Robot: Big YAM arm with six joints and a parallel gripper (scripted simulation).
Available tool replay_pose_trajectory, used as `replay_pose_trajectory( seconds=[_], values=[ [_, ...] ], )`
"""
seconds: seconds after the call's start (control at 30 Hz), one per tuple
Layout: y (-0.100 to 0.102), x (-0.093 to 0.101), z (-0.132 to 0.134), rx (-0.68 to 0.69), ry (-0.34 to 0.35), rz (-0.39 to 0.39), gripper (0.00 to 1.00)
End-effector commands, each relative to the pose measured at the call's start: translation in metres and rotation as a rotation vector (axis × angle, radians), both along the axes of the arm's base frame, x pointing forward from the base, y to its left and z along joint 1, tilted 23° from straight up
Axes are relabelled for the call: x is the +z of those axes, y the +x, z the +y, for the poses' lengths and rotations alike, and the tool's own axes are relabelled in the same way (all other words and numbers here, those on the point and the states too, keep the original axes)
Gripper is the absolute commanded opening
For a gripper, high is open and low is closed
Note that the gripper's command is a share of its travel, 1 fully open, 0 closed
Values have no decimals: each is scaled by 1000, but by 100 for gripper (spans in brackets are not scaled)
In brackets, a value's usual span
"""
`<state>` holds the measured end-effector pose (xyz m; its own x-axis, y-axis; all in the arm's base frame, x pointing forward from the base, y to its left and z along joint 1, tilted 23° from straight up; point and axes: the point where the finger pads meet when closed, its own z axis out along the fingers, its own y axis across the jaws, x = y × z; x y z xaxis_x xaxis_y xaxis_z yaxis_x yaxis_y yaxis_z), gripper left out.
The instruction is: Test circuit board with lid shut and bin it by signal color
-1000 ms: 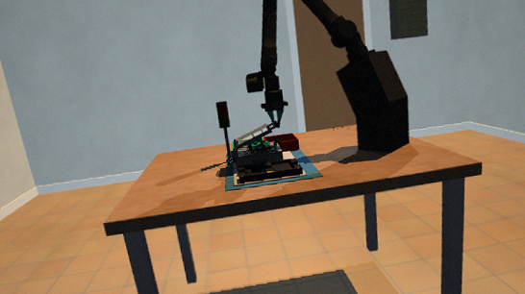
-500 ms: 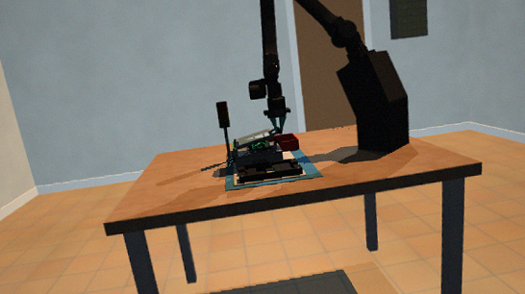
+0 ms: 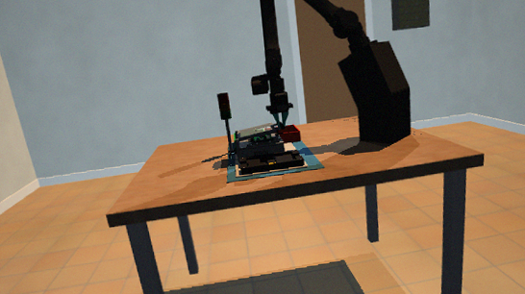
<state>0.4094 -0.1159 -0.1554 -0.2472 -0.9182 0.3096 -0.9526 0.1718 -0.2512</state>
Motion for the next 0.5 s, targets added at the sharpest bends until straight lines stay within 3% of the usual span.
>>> replay_pose_trajectory(
  seconds=[0.0, 0.47],
  values=[
    [5, -7, -8, -1, 2, -4, 0],
    [5, -12, -10, -2, 2, 1, 0]
  ],
)
